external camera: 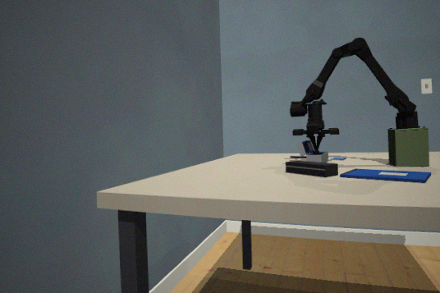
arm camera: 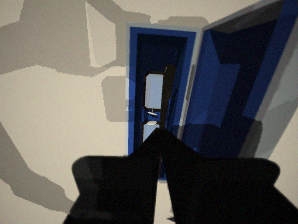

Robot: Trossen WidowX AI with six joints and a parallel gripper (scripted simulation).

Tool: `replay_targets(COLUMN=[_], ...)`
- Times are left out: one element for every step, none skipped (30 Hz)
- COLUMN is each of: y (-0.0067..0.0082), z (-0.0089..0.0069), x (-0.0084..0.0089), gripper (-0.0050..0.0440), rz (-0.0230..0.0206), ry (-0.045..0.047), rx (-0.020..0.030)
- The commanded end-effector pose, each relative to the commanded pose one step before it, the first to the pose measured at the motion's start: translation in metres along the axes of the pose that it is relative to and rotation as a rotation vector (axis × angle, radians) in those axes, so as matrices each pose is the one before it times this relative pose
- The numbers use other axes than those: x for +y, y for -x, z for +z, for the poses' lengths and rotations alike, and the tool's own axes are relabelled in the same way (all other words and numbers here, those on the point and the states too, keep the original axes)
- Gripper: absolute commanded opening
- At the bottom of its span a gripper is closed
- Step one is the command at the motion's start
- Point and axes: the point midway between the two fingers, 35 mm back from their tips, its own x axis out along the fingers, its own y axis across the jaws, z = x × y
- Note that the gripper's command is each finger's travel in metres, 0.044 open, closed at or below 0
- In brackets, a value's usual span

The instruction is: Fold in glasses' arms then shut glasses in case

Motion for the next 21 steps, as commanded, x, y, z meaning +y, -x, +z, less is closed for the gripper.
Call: replay_targets(y=[-0.00026, 0.0, 0.00001, 0.00005, 0.00008, 0.0001, 0.00011, 0.00012, 0.00013, 0.00014, 0.0, 0.0, 0.00016, 0.00017, 0.00016, 0.00018, 0.00017, 0.00016, 0.00017, 0.00016, 0.00013], z=[0.00686, 0.00139, 0.00122, 0.00115, 0.00114, 0.00116, 0.00117, 0.00119, 0.00123, 0.00125, 0.0, 0.0, 0.00138, 0.0014, 0.00129, 0.00147, 0.00138, 0.00127, 0.00124, 0.00128, 0.00133], x=[-0.00318, -0.0002, -0.00015, -0.00012, -0.00011, -0.00011, -0.0001, -0.0001, -0.0001, -0.0001, 0.0, 0.0, -0.00021, -0.0002, -0.00016, -0.00017, -0.00014, -0.00012, -0.00011, -0.00011, -0.00014], gripper=[0.0, 0.0, 0.0, 0.0, 0.0, 0.0, 0.0, 0.0, 0.0, 0.0, 0.0, 0.0, 0.0, 0.0, 0.0, 0.0, 0.0, 0.0, 0.0, 0.0, 0.0], rz=[-0.00076, 0.0, 0.0, 0.0, 0.0, 0.0, 0.0, 0.0, 0.0, 0.0, 0.0, 0.0, 0.0, 0.0, 0.0, 0.0, 0.0, 0.0, 0.0, 0.0, 0.0], ry=[-0.00435, 0.0, 0.0, 0.0, 0.0, 0.0, 0.0, 0.0, 0.0, 0.0, 0.0, 0.0, 0.0, 0.0, 0.0, 0.0, 0.0, 0.0, 0.0, 0.0, 0.0], rx=[0.00282, 0.0, 0.0, 0.0, 0.0, 0.0, 0.0, 0.0, 0.0, 0.0, 0.0, 0.0, 0.0, 0.0, 0.0, 0.0, 0.0, 0.0, 0.0, 0.0, 0.0])
